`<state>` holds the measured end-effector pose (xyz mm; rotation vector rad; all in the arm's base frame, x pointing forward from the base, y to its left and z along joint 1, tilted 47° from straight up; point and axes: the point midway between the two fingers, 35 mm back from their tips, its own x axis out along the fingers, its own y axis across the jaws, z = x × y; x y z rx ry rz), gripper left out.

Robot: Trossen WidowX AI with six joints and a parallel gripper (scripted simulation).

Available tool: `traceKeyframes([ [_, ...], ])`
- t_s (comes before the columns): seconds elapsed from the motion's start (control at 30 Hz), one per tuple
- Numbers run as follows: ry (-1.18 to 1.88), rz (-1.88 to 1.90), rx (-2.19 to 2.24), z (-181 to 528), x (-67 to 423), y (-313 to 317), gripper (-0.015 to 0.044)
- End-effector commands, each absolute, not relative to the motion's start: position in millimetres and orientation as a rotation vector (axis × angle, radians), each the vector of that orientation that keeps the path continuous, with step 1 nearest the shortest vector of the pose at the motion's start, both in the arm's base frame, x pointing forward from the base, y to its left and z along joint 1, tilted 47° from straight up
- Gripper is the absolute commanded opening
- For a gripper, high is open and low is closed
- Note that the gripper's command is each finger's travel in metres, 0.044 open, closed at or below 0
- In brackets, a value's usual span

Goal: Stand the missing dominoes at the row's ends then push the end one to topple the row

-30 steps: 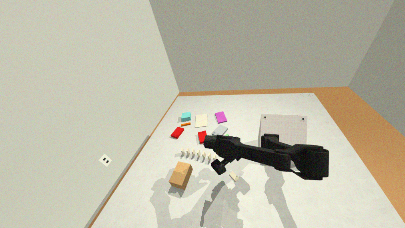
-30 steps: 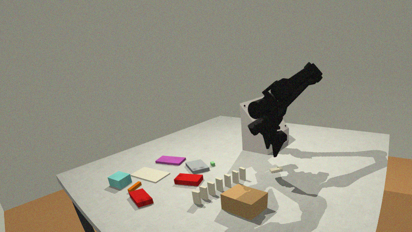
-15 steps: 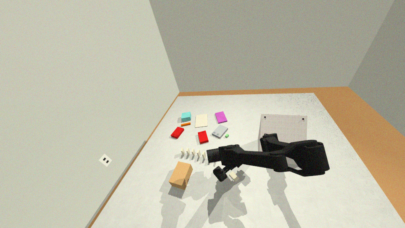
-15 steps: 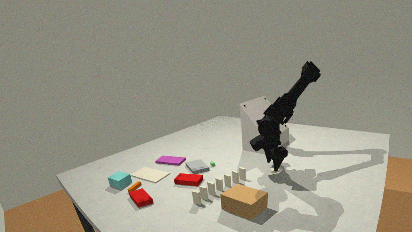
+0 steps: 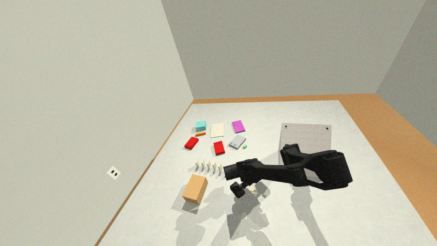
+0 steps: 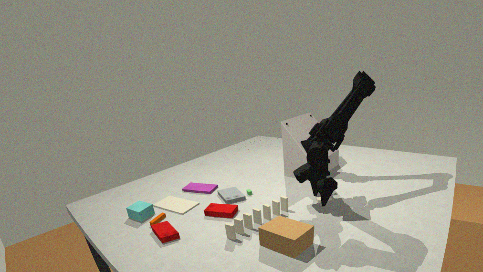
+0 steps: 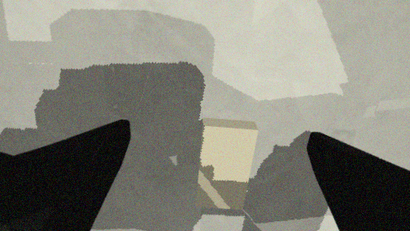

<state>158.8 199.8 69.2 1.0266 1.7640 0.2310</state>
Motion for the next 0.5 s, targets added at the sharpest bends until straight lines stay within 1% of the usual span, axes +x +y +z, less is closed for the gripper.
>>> traceKeyframes([
  [0.0,1.771,0.214,1.027,64.6,157.5,199.9,0.0440],
  [0.1,1.771,0.214,1.027,64.6,157.5,199.9,0.0440],
  [0.47,1.771,0.214,1.027,64.6,157.5,199.9,0.0151],
])
